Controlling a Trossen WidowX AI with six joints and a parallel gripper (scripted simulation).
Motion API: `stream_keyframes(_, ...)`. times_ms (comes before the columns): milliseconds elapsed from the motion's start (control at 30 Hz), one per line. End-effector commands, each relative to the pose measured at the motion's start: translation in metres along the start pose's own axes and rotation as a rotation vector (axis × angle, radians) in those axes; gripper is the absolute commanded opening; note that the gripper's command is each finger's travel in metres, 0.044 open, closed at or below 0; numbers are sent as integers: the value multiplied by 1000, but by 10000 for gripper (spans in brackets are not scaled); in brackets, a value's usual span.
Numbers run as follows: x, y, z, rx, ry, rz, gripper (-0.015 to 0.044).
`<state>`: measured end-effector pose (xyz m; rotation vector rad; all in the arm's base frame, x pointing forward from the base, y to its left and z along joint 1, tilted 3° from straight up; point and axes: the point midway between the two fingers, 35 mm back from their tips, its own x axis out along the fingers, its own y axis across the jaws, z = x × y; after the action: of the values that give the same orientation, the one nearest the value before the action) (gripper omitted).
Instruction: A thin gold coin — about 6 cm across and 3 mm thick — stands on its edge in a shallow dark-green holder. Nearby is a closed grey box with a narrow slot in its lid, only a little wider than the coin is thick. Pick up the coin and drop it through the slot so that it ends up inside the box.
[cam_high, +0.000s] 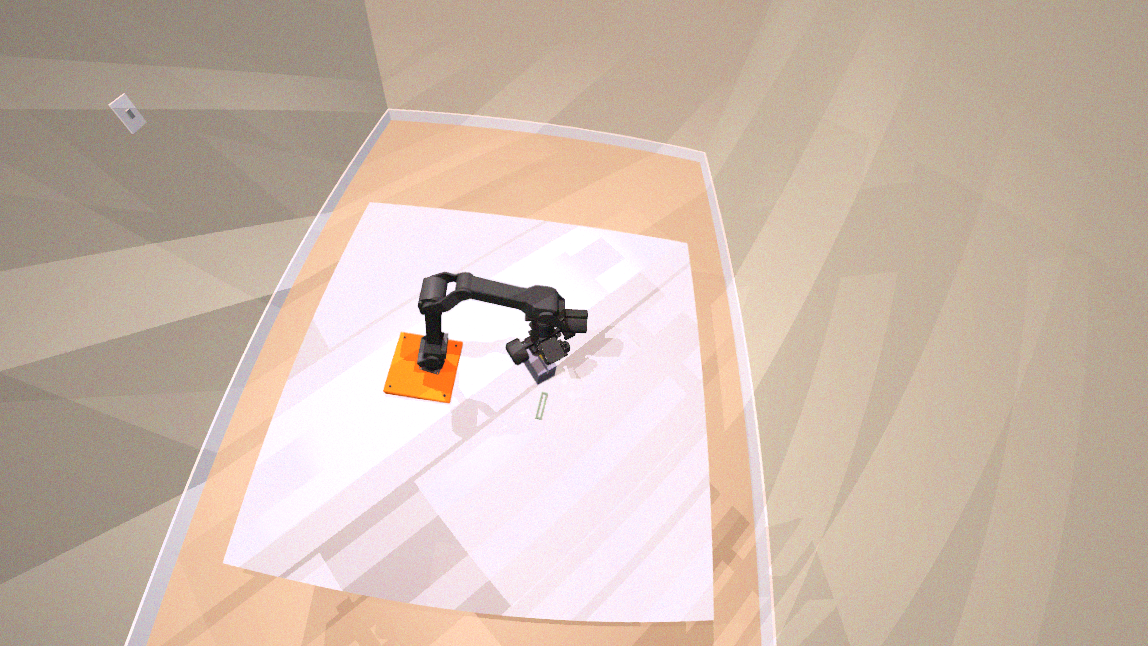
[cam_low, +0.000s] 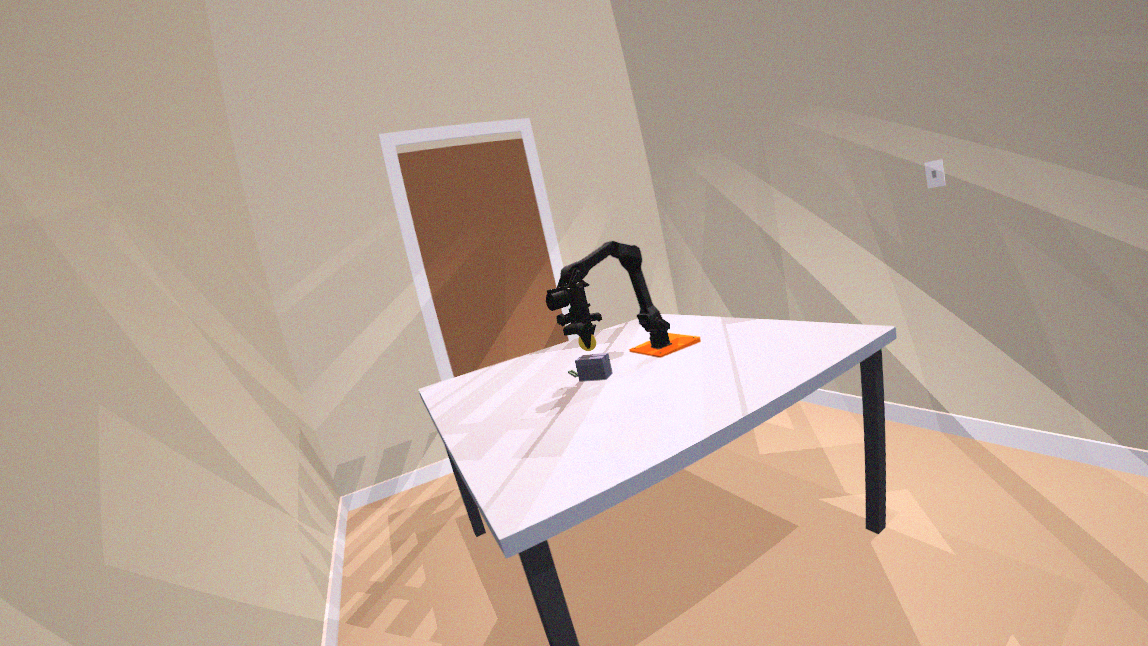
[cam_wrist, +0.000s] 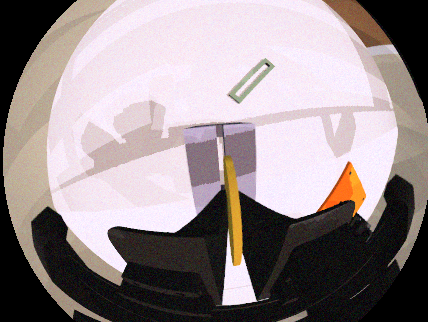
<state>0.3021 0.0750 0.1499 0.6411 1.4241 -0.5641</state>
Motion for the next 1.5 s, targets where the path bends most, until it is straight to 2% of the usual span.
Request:
stream_keyframes(0,0,0,1,-4,0,2,0)
stream_keyframes(1467,8,1,-4,6,0,3,0)
